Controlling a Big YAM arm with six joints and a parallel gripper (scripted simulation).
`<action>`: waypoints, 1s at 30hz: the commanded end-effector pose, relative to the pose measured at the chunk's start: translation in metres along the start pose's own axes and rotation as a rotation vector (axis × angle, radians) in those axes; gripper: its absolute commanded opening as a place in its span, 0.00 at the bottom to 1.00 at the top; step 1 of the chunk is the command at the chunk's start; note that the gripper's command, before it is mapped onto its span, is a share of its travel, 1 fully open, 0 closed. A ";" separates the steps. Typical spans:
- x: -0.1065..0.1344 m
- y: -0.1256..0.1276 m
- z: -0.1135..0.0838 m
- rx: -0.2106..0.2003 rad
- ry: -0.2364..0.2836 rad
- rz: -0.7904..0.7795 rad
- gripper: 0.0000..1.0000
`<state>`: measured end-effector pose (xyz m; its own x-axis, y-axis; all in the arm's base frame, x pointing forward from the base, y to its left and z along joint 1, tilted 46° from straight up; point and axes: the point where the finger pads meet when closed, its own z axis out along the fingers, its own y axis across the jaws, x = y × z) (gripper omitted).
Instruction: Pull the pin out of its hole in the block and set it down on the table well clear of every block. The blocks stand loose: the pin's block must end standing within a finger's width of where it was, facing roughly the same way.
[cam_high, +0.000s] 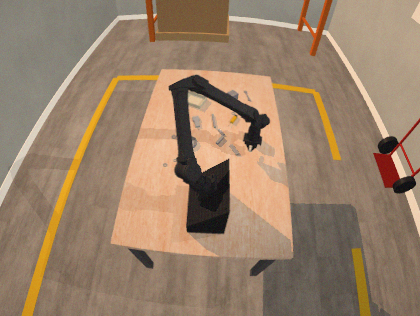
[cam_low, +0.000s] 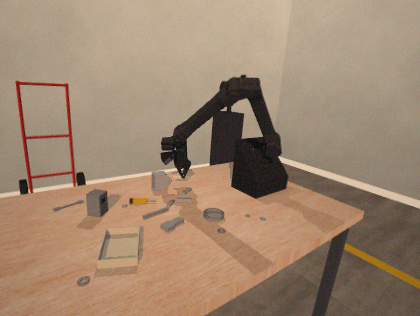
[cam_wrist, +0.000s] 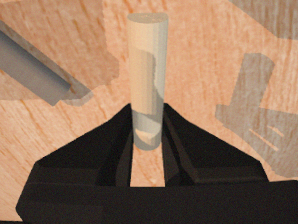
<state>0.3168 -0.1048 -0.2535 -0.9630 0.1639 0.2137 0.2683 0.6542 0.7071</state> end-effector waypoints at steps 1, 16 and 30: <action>-0.015 -0.010 -0.018 0.010 -0.039 -0.015 0.00; -0.013 -0.011 -0.016 0.006 -0.028 -0.011 0.00; -0.012 -0.012 -0.013 0.003 -0.023 -0.006 0.00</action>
<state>0.3170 -0.1056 -0.2520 -0.9635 0.1554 0.2182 0.2659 0.6534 0.7088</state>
